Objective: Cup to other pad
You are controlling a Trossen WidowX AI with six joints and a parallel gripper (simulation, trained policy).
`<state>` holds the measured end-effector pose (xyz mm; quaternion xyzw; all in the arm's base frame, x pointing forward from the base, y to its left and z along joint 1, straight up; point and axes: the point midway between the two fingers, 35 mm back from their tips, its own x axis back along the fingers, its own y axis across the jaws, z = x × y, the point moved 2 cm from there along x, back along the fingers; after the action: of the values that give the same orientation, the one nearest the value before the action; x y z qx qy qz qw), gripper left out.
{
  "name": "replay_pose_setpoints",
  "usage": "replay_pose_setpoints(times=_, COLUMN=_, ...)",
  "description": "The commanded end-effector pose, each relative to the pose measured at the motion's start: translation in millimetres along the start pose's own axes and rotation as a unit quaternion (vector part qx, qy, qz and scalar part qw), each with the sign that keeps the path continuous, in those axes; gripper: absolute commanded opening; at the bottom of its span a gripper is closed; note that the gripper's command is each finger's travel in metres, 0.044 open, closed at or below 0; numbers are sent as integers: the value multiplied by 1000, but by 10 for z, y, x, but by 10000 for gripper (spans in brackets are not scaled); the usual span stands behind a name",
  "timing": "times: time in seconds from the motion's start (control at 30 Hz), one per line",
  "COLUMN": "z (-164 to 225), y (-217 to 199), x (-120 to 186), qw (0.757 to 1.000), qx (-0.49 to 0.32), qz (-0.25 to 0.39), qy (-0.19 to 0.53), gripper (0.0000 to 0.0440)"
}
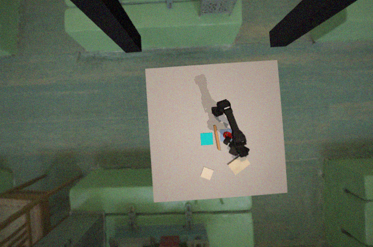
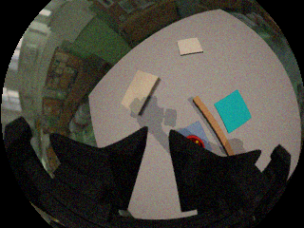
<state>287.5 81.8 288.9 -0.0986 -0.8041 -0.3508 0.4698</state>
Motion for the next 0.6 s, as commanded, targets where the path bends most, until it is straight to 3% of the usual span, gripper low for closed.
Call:
replay_pose_setpoints(times=0.0, z=25, y=-27, x=-40, qw=1000, qx=-10, qz=21, qy=13, gripper=115)
replay_pose_setpoints(times=0.57, z=239, y=-358, x=-265, qw=985, qx=-36, qz=149, qy=85, gripper=136)
